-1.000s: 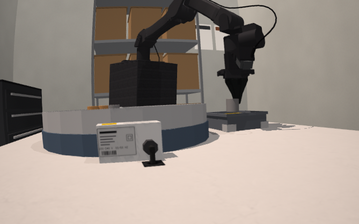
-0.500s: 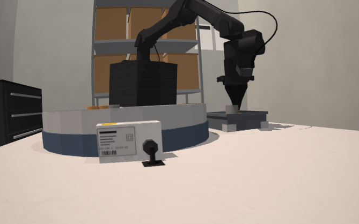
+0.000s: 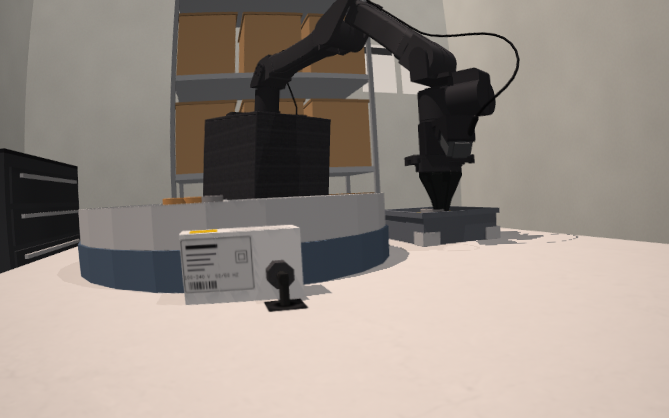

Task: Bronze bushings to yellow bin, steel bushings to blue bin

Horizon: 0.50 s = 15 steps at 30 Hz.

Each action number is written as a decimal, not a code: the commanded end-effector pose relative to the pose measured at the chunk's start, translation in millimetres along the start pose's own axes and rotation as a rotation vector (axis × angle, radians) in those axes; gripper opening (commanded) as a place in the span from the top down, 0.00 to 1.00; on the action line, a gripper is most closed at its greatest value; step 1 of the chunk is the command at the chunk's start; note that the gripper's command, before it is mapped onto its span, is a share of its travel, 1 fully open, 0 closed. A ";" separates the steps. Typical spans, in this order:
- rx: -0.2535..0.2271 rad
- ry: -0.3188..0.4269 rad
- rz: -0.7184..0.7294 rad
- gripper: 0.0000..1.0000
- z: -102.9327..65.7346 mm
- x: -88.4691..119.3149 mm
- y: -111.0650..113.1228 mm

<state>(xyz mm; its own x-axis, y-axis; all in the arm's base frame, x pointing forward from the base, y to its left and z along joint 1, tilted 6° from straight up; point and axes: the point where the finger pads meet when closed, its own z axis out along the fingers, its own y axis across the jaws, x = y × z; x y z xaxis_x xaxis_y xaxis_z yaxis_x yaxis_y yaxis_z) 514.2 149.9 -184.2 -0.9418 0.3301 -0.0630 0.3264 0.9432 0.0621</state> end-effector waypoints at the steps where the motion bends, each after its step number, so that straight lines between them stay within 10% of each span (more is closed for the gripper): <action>1: -0.007 -0.027 0.008 1.00 -3.4 -13.2 -1.8; 15: -0.016 -0.041 0.008 1.00 -9.8 -17.9 1.6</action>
<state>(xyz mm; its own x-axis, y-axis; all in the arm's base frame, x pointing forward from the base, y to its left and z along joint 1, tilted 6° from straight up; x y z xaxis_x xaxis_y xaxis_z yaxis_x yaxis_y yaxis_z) 515.0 150.2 -187.3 -0.9417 0.3301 -0.0641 0.3264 0.9432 0.0629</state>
